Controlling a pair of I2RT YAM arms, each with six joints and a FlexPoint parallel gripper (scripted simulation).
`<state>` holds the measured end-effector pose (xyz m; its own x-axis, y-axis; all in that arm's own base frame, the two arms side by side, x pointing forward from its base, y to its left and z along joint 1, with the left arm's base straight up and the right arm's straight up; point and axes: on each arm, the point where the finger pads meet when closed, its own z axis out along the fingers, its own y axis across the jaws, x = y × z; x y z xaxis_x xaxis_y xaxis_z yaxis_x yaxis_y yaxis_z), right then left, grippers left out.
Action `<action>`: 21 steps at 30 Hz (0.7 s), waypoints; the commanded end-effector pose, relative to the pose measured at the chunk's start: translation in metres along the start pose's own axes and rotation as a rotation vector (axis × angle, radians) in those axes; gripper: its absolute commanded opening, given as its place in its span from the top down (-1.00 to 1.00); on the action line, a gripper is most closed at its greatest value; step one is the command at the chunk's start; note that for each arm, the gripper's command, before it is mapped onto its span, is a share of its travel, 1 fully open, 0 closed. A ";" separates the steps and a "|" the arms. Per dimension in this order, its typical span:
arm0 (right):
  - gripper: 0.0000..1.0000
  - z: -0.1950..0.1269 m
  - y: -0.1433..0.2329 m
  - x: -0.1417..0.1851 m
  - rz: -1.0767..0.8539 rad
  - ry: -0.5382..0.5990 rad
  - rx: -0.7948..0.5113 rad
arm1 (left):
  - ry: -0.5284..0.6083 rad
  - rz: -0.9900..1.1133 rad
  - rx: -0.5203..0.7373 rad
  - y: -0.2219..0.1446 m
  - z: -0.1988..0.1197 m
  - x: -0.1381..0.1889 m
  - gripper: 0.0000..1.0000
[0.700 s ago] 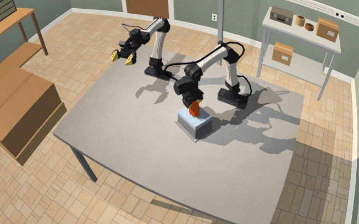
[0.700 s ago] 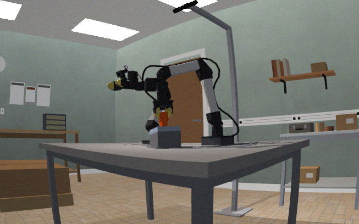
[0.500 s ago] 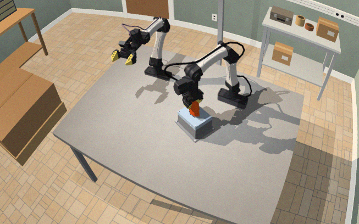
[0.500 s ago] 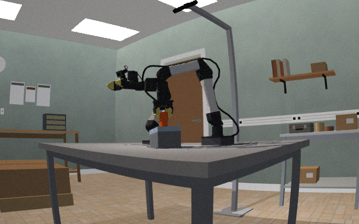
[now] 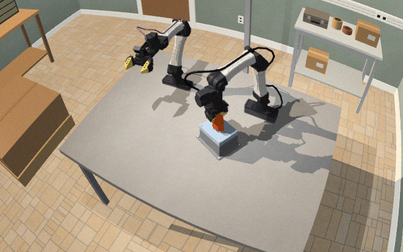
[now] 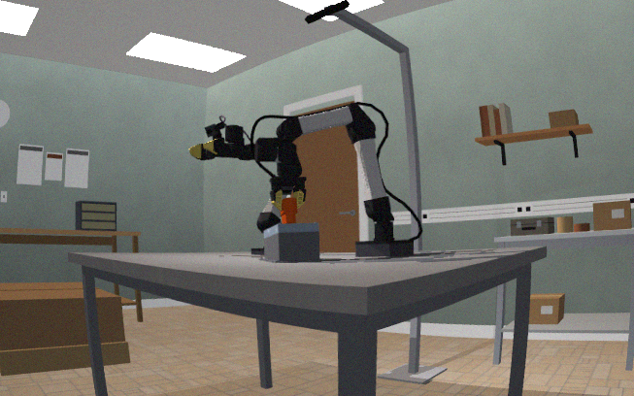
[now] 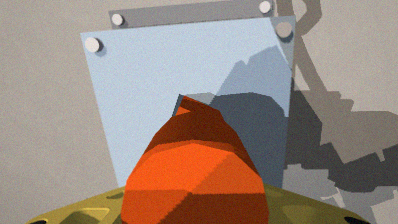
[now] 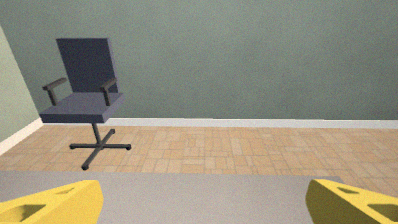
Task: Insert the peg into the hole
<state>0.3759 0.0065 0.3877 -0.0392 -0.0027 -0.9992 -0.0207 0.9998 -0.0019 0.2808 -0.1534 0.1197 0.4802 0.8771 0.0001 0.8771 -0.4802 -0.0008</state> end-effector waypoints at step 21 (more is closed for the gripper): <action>-1.00 -0.024 0.048 0.012 -0.053 0.112 -0.173 | -0.010 -0.001 -0.003 -0.003 -0.054 -0.002 0.31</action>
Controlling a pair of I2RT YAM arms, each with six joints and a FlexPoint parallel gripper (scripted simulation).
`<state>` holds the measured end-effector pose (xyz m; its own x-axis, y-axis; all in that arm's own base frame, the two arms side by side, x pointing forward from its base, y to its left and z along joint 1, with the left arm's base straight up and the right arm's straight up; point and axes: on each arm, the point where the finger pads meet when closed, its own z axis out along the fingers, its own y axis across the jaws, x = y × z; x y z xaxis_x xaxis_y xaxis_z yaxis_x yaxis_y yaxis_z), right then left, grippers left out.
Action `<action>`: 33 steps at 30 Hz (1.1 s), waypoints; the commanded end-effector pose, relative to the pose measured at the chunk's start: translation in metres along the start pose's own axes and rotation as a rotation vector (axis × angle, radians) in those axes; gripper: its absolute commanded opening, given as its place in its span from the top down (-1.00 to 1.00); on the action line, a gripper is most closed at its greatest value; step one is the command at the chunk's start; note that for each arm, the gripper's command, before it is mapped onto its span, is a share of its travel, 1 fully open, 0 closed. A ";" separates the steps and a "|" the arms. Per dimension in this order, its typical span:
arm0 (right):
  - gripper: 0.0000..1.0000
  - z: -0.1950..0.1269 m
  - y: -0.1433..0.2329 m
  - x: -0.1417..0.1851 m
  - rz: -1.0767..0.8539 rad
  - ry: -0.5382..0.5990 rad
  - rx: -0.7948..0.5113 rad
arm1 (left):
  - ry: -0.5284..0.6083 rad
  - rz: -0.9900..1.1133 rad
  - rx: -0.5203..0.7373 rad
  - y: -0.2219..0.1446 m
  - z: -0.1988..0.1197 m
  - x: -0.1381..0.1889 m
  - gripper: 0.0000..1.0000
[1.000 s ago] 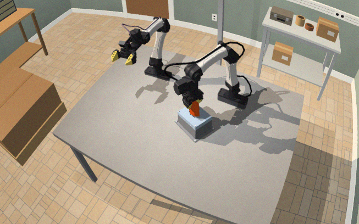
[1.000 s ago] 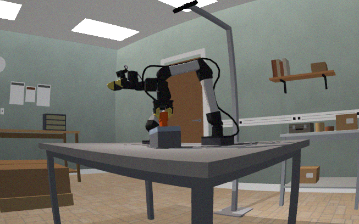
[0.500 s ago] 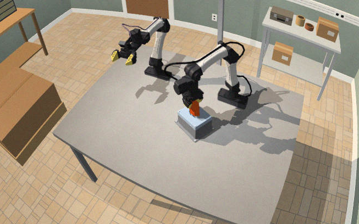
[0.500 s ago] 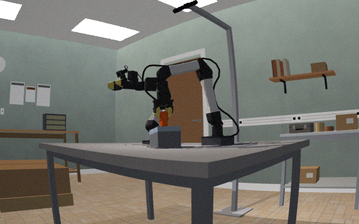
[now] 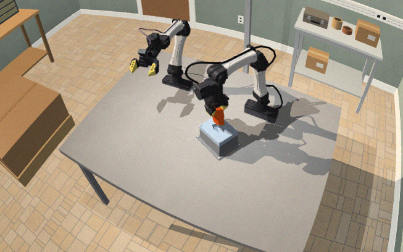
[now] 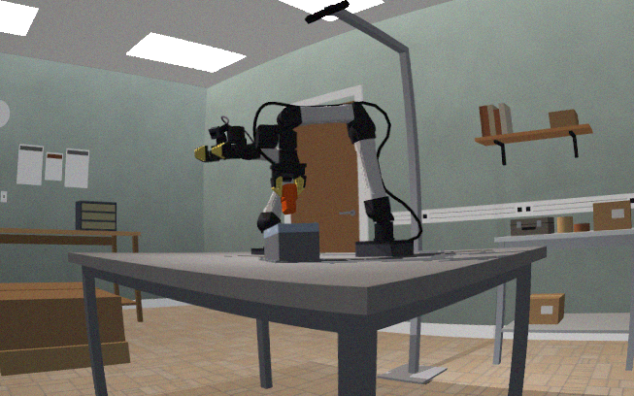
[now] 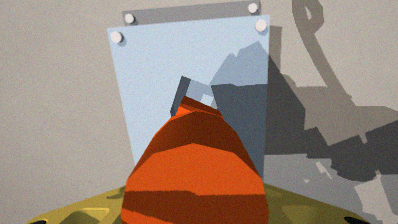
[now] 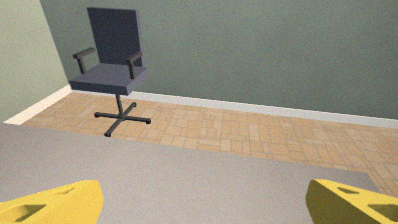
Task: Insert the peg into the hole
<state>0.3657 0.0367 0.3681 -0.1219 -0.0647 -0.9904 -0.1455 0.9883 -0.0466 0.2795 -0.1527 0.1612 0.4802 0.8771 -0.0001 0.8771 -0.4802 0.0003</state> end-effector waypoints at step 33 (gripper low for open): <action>-1.00 -0.205 0.176 0.017 -0.131 0.176 -0.767 | -0.116 -0.053 -0.027 0.004 0.026 0.003 0.31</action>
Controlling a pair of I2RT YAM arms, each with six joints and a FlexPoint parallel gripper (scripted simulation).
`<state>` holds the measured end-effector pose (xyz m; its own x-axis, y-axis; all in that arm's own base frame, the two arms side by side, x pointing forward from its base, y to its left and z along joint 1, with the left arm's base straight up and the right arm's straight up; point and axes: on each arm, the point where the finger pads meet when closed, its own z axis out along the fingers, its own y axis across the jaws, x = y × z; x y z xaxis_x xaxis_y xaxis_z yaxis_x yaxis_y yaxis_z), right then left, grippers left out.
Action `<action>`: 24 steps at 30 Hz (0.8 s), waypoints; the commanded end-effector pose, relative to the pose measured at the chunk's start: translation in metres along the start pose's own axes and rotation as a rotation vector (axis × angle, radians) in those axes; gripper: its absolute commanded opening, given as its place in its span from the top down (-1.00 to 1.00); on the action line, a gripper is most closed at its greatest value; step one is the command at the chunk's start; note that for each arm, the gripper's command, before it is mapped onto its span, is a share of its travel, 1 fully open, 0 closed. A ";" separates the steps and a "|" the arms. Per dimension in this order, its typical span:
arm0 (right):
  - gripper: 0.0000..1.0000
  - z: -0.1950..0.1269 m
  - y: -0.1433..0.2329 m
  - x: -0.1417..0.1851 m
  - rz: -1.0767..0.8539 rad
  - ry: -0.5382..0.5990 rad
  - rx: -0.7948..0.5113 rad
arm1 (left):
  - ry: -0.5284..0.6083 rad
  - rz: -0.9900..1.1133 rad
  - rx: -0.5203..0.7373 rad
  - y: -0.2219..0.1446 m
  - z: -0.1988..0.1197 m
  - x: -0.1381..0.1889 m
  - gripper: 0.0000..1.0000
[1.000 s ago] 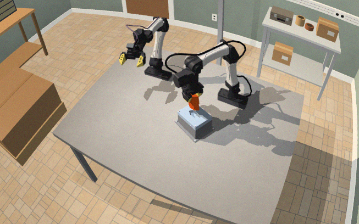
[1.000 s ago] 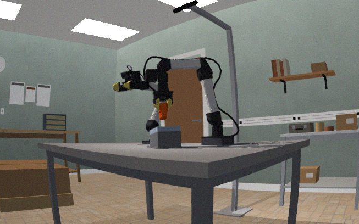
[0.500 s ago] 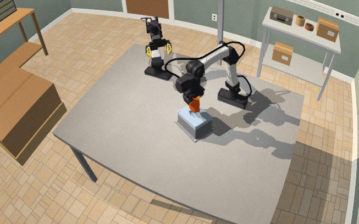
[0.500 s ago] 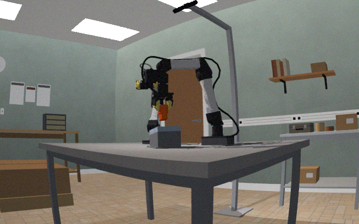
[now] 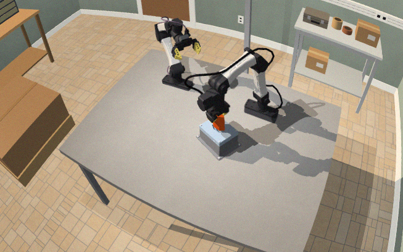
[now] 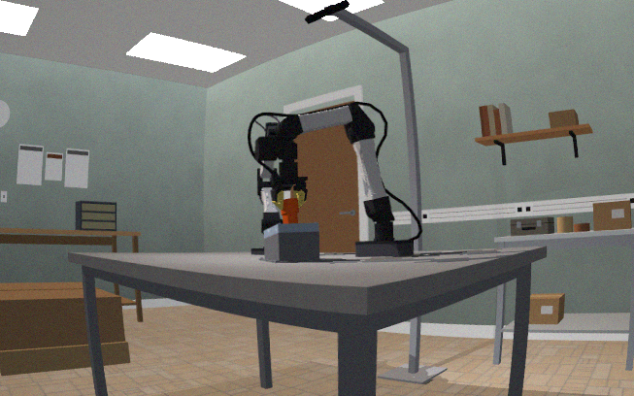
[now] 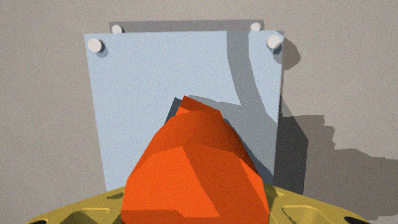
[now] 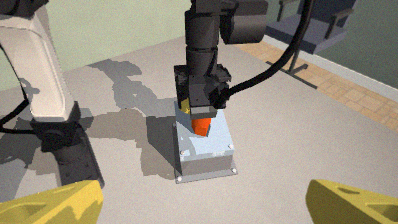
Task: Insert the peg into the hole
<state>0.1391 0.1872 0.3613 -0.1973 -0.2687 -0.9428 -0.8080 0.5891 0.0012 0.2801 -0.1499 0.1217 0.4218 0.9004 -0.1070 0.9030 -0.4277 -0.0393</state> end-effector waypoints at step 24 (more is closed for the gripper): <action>-1.00 -0.007 -0.001 -0.004 0.006 -0.002 0.017 | -0.010 0.009 -0.041 0.006 -0.014 -0.002 0.31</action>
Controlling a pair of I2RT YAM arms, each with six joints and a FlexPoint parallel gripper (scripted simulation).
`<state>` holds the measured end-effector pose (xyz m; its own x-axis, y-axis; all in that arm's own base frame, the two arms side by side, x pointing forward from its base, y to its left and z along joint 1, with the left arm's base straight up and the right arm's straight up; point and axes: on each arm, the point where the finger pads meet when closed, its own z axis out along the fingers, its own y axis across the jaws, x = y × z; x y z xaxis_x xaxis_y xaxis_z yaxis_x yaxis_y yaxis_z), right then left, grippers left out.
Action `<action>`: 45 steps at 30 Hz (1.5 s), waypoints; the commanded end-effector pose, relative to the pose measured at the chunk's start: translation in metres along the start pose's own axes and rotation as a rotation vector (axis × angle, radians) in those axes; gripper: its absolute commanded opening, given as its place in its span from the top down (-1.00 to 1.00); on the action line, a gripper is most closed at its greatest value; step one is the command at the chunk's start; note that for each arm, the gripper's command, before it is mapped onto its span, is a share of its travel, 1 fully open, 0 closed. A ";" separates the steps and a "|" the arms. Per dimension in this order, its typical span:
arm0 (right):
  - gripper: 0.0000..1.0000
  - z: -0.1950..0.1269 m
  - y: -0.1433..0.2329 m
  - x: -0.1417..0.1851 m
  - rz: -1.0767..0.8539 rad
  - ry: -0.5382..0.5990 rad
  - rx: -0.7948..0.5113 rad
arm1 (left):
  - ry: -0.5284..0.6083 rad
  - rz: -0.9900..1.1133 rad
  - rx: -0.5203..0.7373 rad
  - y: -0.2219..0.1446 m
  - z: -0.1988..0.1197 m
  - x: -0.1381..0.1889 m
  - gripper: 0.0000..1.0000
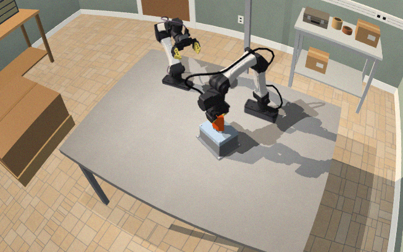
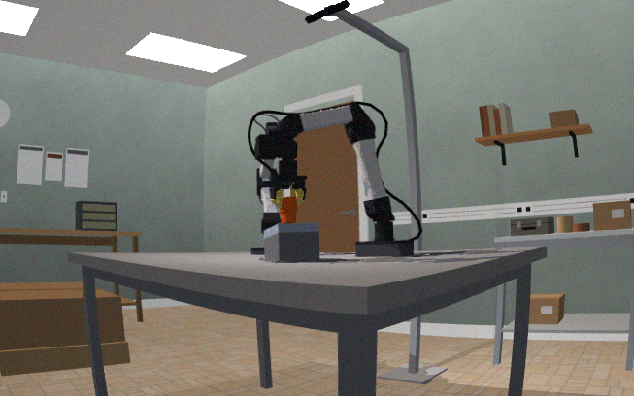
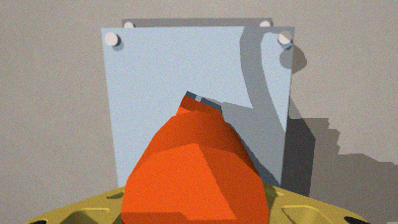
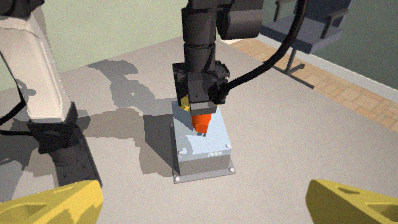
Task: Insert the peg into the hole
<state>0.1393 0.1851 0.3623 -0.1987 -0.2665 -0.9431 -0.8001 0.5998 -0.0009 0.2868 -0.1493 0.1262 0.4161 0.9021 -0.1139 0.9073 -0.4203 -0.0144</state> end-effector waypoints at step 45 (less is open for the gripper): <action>-1.00 -0.006 0.000 -0.004 0.003 -0.001 0.004 | -0.011 0.010 -0.021 0.004 0.018 0.004 0.31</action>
<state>0.1394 0.1850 0.3622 -0.1990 -0.2668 -0.9430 -0.7999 0.6001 -0.0010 0.2859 -0.1473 0.1078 0.4198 0.9003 -0.1149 0.9053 -0.4244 -0.0173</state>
